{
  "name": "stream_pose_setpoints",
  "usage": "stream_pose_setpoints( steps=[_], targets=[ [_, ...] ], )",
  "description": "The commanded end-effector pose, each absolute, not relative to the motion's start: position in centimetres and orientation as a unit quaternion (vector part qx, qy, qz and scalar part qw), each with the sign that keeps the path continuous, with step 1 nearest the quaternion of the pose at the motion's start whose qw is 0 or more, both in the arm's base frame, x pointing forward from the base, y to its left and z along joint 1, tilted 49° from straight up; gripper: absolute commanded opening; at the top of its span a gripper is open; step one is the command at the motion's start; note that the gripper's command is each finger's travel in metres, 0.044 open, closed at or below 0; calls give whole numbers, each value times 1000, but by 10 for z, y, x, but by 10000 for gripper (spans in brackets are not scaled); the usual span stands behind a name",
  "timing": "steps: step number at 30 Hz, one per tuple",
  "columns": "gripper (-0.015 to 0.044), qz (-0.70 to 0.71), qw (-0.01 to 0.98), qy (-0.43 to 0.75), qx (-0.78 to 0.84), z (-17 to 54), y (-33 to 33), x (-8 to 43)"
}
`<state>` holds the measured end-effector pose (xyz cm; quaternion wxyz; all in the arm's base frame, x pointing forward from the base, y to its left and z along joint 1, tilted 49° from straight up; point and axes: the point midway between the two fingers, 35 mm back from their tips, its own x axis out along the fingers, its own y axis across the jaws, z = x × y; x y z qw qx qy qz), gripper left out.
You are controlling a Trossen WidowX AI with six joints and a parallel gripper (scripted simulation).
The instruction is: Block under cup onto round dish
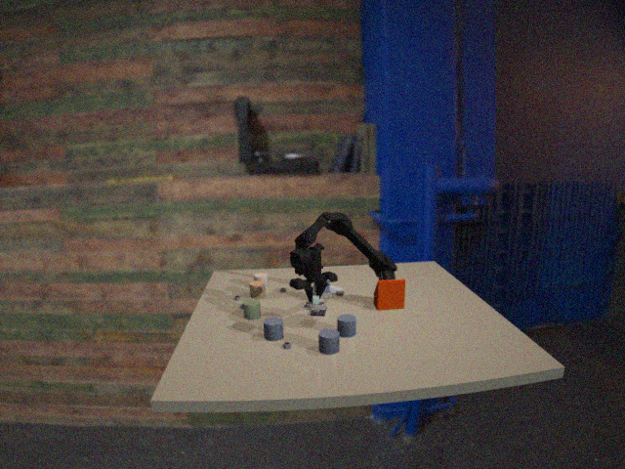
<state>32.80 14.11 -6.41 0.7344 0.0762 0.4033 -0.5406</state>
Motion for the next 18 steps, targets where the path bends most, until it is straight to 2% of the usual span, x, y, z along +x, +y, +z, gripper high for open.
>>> stream_pose_setpoints(
  steps=[1,18],
  targets=[
    [0,-537,737,403,84,-53,158,329],
    [0,-549,730,399,84,-11,199,319]
  ],
)
